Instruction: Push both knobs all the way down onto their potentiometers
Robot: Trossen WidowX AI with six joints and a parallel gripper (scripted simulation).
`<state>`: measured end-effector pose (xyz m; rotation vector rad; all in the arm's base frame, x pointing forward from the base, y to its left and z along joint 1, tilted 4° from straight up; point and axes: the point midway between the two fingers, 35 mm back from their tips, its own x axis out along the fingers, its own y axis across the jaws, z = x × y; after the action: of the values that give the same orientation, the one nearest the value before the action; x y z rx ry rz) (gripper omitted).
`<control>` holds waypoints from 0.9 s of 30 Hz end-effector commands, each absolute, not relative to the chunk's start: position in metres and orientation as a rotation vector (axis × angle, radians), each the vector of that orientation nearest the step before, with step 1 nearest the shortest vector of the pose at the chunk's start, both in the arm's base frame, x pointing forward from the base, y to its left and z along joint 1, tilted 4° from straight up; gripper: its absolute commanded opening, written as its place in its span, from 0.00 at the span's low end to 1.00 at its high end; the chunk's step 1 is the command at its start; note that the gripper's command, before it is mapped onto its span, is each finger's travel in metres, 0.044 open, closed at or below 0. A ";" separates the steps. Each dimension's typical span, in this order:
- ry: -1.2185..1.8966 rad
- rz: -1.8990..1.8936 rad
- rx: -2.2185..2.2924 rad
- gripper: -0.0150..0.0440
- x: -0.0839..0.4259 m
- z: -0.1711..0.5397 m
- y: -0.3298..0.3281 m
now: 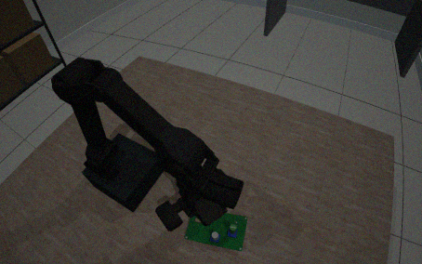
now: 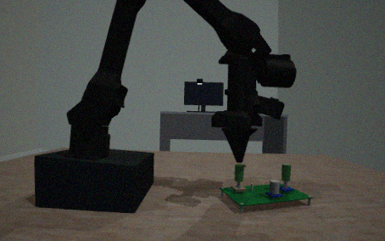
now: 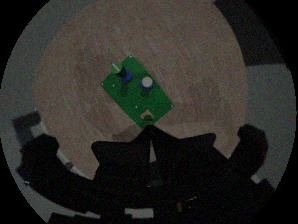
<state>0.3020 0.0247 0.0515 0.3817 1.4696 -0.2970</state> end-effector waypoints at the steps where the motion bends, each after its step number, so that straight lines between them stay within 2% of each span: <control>1: 1.469 -0.291 0.382 0.25 0.302 0.052 0.025; 27: 1.469 -0.291 0.382 0.25 0.303 0.045 0.026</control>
<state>0.3025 0.0249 0.0461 0.3815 1.4692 -0.2965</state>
